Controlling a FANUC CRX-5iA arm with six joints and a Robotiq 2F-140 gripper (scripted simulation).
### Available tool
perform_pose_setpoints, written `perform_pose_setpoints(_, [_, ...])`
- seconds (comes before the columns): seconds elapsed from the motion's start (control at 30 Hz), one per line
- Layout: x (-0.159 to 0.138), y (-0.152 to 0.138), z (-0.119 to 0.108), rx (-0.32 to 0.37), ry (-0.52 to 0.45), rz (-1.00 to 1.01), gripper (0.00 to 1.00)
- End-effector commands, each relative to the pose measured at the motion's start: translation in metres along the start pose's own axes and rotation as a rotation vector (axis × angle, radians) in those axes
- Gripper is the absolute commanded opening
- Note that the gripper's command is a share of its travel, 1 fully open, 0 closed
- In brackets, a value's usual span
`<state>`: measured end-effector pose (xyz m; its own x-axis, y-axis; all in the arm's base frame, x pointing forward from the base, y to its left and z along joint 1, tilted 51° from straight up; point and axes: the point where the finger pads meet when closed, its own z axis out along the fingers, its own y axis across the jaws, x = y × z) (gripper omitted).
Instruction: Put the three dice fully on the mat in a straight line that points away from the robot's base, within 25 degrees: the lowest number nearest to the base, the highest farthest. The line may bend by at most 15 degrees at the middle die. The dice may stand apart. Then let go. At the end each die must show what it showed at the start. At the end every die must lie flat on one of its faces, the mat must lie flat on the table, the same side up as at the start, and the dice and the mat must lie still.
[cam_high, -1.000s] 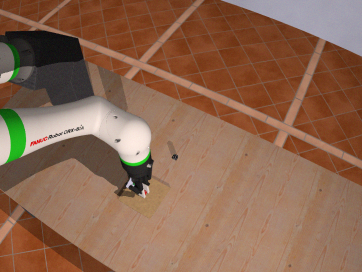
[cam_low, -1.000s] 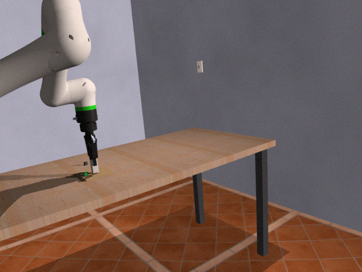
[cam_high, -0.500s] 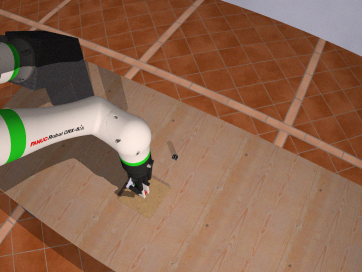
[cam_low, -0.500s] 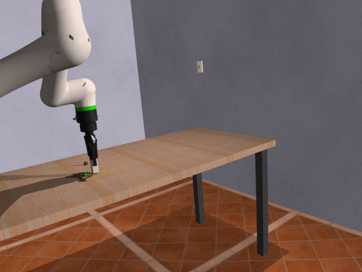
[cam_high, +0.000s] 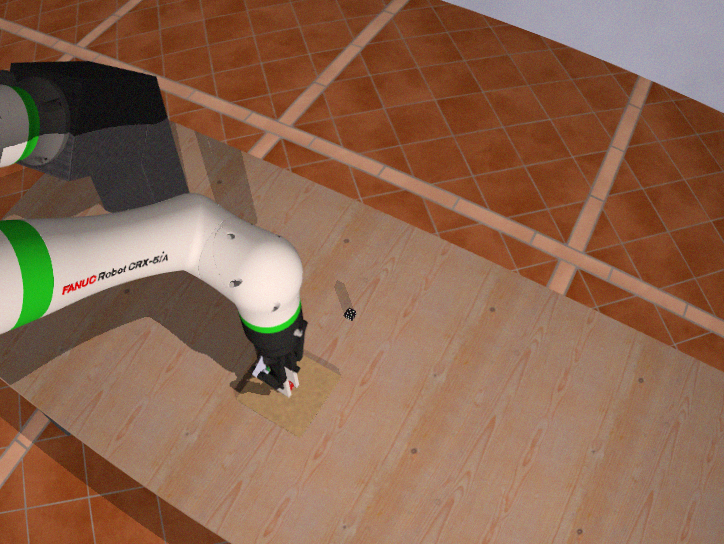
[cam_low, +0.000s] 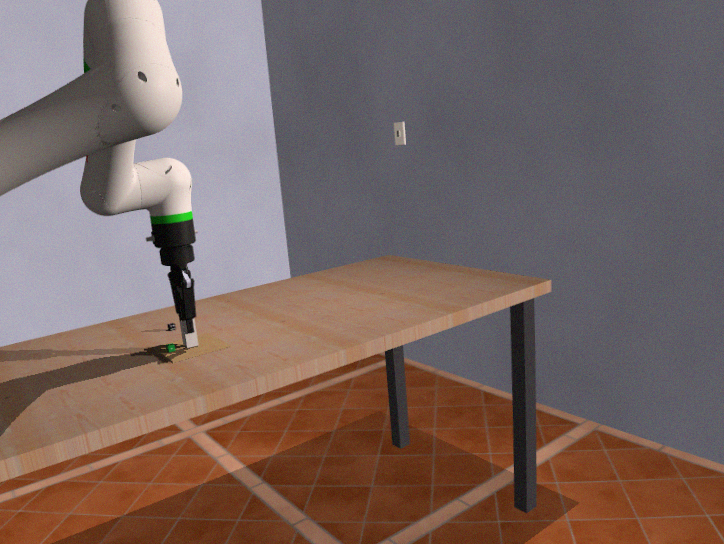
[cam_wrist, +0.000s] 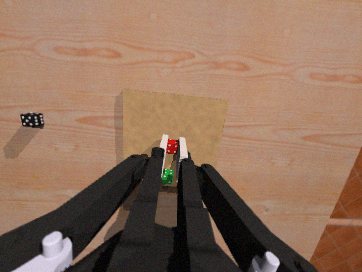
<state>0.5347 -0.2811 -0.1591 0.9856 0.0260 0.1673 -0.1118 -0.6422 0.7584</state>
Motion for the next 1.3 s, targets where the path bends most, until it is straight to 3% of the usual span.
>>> perform_pose_setpoints(0.0, [0.0001, -0.0002, -0.0001, 0.0, 0.0, 0.0, 0.07])
perform_pose_setpoints(1.27, [0.0001, -0.0002, -0.0001, 0.0, 0.0, 0.0, 0.09])
